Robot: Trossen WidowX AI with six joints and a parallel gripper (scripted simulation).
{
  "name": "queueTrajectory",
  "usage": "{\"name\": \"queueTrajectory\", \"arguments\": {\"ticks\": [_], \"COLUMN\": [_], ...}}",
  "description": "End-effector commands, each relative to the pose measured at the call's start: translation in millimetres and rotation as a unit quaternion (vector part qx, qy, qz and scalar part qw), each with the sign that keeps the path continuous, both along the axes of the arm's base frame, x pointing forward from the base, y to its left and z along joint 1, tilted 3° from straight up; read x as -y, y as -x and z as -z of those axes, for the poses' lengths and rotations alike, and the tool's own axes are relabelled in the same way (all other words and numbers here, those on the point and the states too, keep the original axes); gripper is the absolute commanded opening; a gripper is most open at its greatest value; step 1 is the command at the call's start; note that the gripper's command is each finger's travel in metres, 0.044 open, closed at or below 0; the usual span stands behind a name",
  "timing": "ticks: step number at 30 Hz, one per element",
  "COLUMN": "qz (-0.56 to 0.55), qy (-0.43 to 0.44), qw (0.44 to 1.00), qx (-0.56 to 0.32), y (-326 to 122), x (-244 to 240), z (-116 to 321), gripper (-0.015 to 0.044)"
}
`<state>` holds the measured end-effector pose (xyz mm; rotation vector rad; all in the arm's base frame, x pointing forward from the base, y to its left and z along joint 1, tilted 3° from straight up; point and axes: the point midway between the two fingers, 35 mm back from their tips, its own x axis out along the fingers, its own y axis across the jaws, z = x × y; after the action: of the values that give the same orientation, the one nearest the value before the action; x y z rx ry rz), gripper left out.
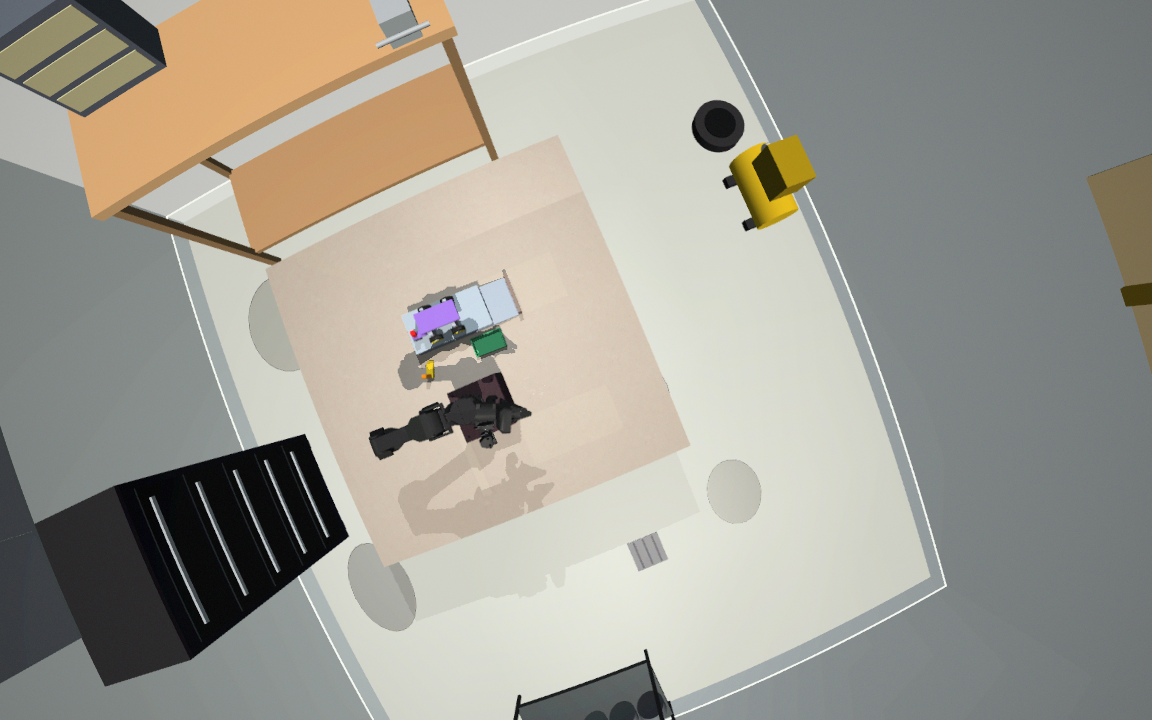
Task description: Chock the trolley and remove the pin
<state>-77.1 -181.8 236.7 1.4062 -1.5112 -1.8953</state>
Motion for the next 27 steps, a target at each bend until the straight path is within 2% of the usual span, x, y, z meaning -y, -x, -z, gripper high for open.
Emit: {"name": "queueTrajectory", "arguments": {"ticks": [1, 14, 27], "qz": [-0.041, -0.191, -0.325], "qy": [-0.009, -0.066, -0.14], "qw": [0.999, 0.977, 0.93], "qx": [0.018, 0.07, 0.1], "y": [-17.4, -93.0, -171.8], "x": [9.9, 30.6, 19.5], "z": [3.7, 26.1, 49.4], "gripper": [0.019, 0.019, 0.019]}}
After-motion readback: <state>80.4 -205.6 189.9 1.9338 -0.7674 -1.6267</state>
